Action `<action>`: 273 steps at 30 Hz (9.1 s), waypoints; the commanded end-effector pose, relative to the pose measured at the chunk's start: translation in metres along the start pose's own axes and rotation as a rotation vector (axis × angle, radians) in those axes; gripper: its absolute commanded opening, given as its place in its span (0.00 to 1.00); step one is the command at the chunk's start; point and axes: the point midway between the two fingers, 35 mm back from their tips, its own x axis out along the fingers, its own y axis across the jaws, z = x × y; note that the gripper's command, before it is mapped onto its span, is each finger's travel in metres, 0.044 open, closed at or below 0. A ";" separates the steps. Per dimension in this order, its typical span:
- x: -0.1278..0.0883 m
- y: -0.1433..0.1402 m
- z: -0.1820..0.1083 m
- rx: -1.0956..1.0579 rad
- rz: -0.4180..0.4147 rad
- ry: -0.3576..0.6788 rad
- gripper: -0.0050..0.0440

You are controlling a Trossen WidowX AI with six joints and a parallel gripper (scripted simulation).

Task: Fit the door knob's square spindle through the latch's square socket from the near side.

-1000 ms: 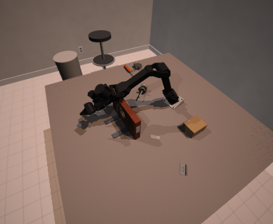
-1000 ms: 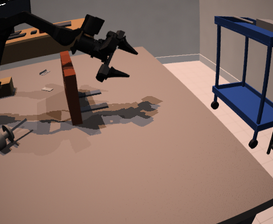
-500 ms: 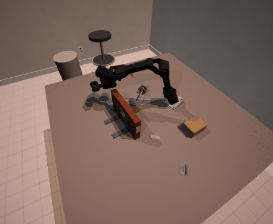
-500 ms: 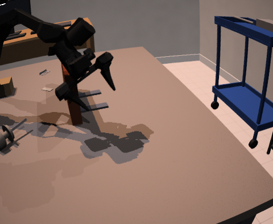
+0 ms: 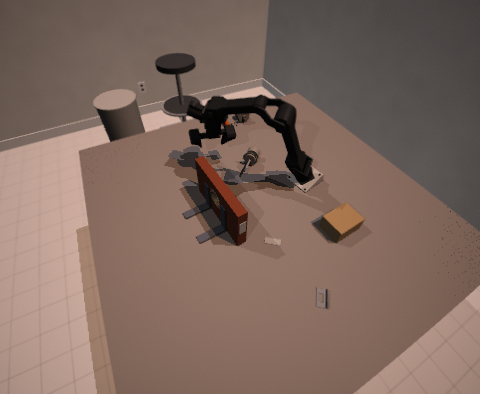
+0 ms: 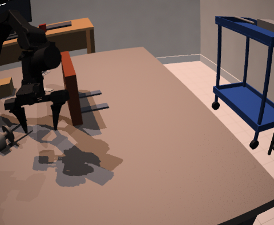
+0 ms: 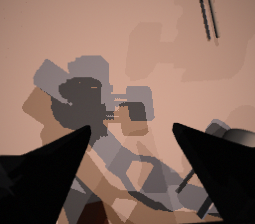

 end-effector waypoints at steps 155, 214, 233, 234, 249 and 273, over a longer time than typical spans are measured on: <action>0.040 -0.174 -0.045 0.532 -0.490 0.433 1.00; -0.005 -0.172 -0.028 0.532 -0.490 0.433 0.10; -0.035 -0.170 -0.017 0.532 -0.490 0.433 0.10; -0.035 -0.170 -0.017 0.532 -0.490 0.433 0.10; -0.040 -0.138 -0.052 0.631 -0.514 0.347 0.10; -0.082 -0.094 -0.135 0.910 -0.452 0.192 0.10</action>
